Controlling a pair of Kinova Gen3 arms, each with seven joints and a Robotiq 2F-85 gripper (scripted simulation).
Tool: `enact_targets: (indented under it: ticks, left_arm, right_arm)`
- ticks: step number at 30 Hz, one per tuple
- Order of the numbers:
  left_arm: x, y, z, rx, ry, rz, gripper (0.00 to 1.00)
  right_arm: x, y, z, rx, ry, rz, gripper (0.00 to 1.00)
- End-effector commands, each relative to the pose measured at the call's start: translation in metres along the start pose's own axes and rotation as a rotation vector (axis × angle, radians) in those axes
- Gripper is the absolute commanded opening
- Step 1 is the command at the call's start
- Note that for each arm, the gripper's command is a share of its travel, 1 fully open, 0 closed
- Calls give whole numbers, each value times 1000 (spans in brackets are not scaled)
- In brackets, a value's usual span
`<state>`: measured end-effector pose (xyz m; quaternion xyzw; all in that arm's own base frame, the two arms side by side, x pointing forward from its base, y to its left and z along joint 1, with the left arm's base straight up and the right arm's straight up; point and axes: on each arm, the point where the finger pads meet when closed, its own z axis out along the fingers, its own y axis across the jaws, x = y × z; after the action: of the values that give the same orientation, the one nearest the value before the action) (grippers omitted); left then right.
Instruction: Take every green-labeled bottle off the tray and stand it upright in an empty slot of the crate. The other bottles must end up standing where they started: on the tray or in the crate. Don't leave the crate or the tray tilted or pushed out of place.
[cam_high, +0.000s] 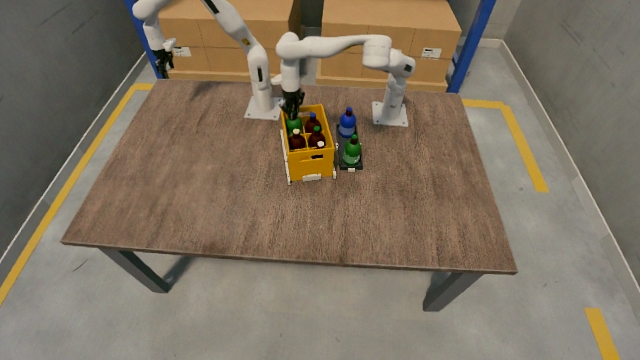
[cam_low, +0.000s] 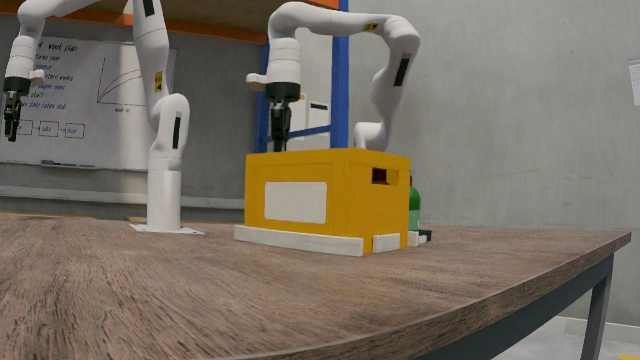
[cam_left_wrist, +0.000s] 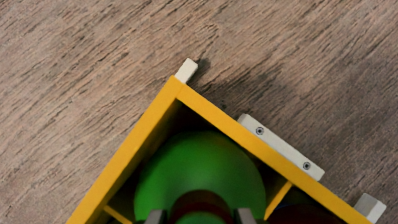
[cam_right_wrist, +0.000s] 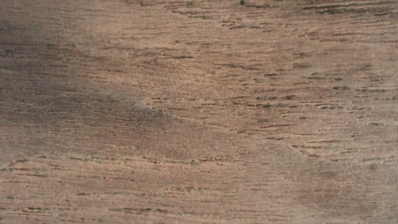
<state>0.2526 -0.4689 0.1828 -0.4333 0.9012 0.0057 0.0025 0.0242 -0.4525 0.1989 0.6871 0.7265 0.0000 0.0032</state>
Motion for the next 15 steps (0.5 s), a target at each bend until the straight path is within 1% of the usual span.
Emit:
enact_targets:
  ticks: [1, 15]
  left_arm:
    - [0, -3, 1, 10, 4, -7, 364]
    - [0, -4, 4, 10, 5, -9, 364]
  right_arm:
    - [3, -2, -1, 5, 5, 7, 1000]
    - [3, -2, -1, 5, 5, 7, 1000]
